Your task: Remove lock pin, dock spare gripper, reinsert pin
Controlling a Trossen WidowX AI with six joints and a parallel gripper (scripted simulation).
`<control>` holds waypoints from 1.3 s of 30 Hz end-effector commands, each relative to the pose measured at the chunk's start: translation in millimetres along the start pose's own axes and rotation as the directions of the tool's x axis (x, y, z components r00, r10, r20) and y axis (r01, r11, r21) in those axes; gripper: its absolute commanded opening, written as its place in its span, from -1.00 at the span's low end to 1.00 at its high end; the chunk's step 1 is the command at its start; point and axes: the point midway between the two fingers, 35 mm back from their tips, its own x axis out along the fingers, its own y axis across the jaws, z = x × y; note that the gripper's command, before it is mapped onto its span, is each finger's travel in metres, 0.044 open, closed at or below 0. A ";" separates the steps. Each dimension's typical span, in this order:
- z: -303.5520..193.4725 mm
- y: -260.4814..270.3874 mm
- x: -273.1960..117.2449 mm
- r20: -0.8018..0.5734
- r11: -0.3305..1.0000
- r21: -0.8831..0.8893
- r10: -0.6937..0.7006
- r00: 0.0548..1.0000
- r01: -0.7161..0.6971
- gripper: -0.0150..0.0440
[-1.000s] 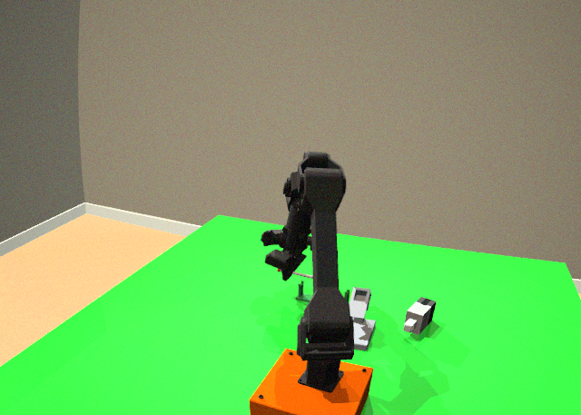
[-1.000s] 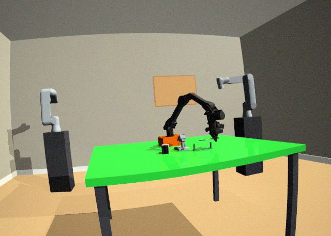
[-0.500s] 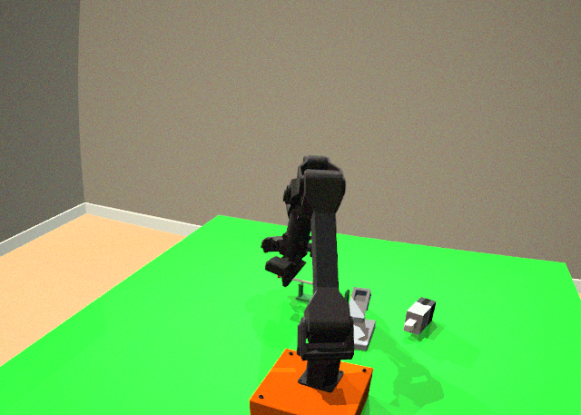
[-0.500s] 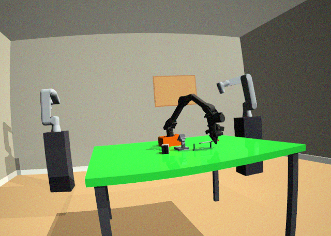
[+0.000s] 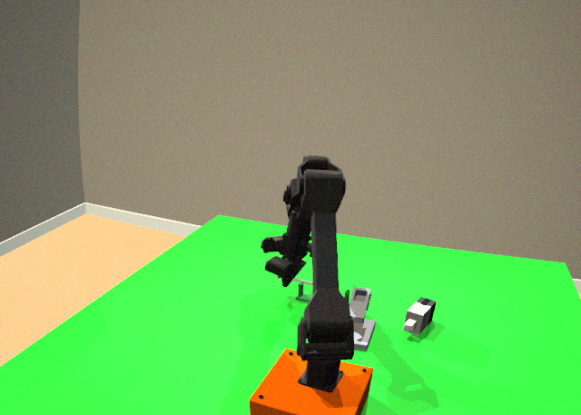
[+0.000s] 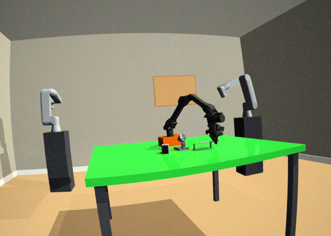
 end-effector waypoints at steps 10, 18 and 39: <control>0.0 0.0 0.0 0.000 1.000 0.000 0.000 1.000 0.000 0.13; 1.8 0.8 -9.9 0.000 1.000 0.000 0.000 1.000 0.000 0.19; 5.8 13.3 -57.7 -0.024 0.999 0.001 0.044 0.999 -0.044 0.19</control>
